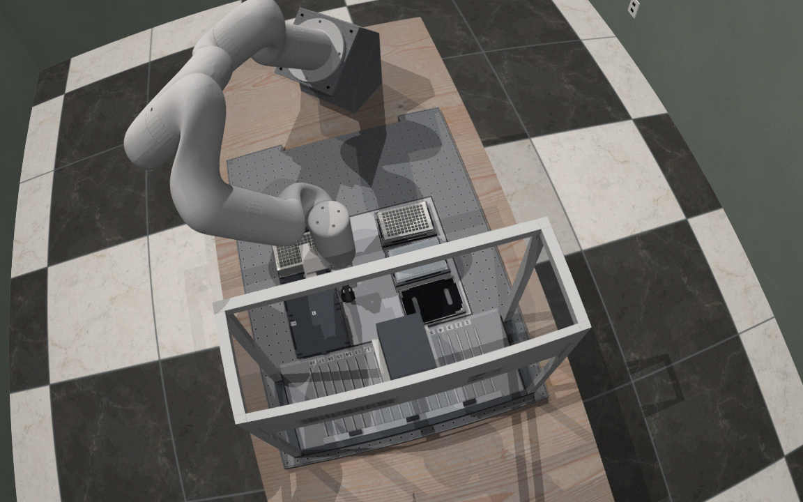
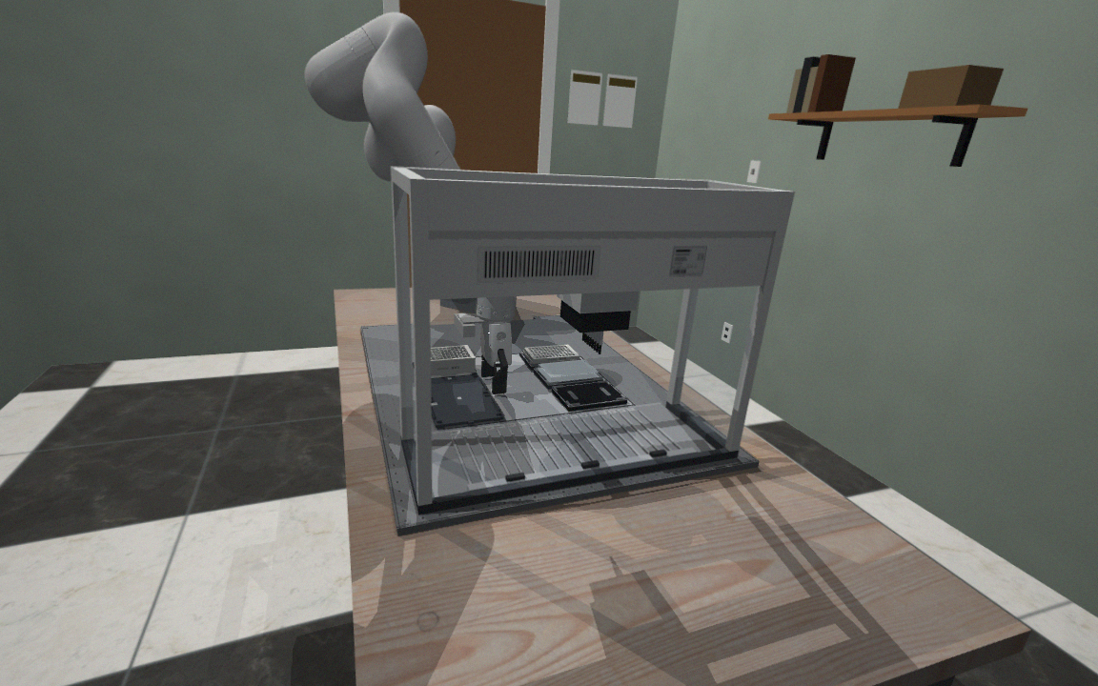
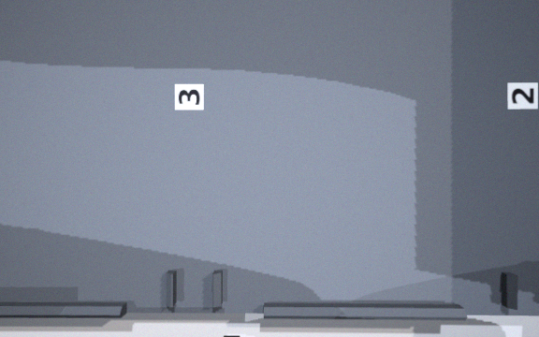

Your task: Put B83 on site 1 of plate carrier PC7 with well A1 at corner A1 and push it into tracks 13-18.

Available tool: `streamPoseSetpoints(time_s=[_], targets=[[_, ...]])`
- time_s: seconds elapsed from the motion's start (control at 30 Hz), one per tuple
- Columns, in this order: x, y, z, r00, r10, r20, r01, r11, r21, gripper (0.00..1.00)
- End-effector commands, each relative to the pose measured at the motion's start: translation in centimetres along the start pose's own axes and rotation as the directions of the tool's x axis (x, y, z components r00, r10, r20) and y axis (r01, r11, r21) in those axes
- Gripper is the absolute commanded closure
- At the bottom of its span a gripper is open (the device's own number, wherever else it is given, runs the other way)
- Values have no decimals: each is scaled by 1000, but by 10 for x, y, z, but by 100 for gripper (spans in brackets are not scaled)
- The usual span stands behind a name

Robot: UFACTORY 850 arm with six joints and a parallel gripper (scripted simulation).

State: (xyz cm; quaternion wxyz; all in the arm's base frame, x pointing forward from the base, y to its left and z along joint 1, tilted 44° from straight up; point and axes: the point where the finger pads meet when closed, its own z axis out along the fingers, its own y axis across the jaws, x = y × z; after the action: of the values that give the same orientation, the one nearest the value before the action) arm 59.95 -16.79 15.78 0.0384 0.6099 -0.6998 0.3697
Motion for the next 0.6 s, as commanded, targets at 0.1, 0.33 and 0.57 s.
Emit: streamPoseSetpoints(time_s=[0.1,0.33,0.57], targets=[[-2,-1,0,1000,0,0,0,1000,1,0],[-2,-1,-4,1000,0,0,0,1000,1,0],[-2,-1,-15,1000,0,0,0,1000,1,0]])
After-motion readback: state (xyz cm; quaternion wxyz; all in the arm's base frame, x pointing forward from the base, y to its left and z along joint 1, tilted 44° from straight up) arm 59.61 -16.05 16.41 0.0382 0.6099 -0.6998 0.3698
